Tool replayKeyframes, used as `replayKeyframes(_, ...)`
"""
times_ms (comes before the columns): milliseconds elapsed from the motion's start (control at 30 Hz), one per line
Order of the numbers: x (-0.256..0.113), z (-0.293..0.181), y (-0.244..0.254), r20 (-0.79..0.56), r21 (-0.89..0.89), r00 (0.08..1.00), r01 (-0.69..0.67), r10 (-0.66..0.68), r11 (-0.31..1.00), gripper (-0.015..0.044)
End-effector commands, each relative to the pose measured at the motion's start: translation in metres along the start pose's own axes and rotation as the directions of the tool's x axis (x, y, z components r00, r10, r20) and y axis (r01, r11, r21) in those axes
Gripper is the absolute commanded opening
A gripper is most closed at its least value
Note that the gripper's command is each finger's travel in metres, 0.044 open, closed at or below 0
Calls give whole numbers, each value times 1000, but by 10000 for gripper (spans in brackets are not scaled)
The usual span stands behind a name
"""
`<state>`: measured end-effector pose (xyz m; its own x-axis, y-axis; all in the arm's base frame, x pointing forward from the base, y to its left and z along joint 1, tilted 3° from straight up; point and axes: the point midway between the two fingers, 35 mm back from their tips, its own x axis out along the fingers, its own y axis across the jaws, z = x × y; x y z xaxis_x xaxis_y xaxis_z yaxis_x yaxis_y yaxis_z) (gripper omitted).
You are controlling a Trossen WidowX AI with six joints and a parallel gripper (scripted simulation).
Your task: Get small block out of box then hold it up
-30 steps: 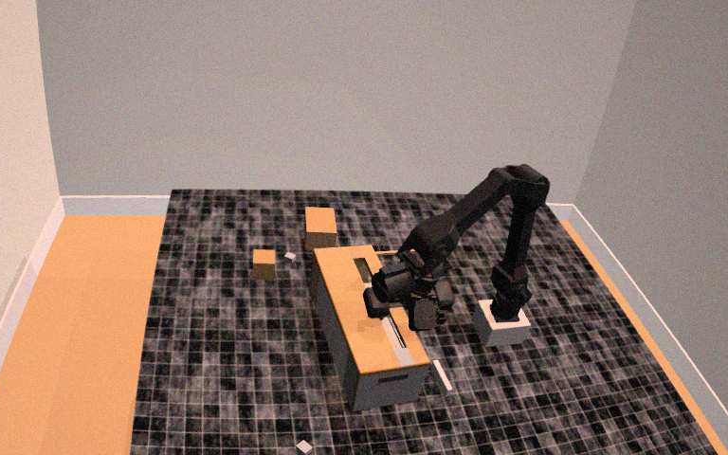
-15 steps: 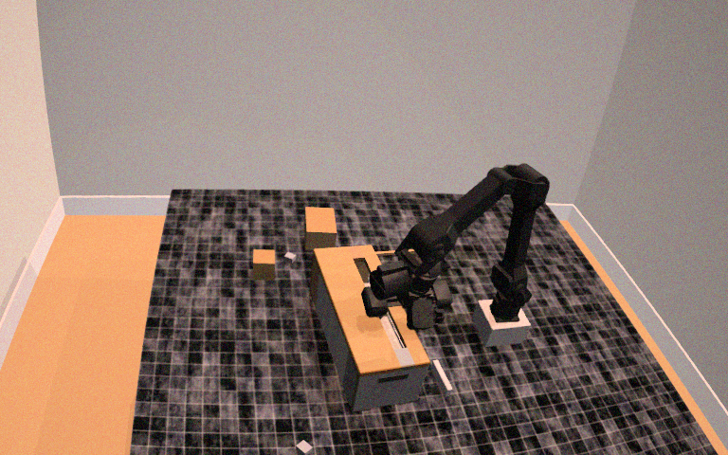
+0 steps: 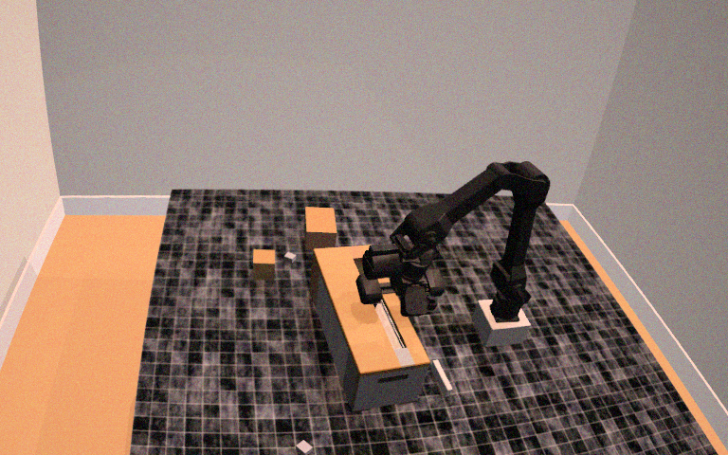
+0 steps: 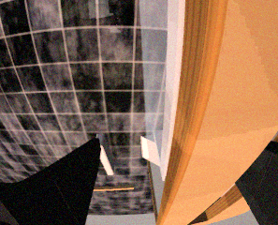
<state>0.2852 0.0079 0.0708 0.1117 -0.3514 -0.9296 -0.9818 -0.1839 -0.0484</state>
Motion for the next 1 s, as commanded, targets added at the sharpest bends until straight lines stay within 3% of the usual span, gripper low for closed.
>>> replayKeyframes(0,4,-10,1,-6,0,1000,-3,3,1000,400)
replayKeyframes(967,31,-89,1,-13,0,1000,-3,3,1000,400)
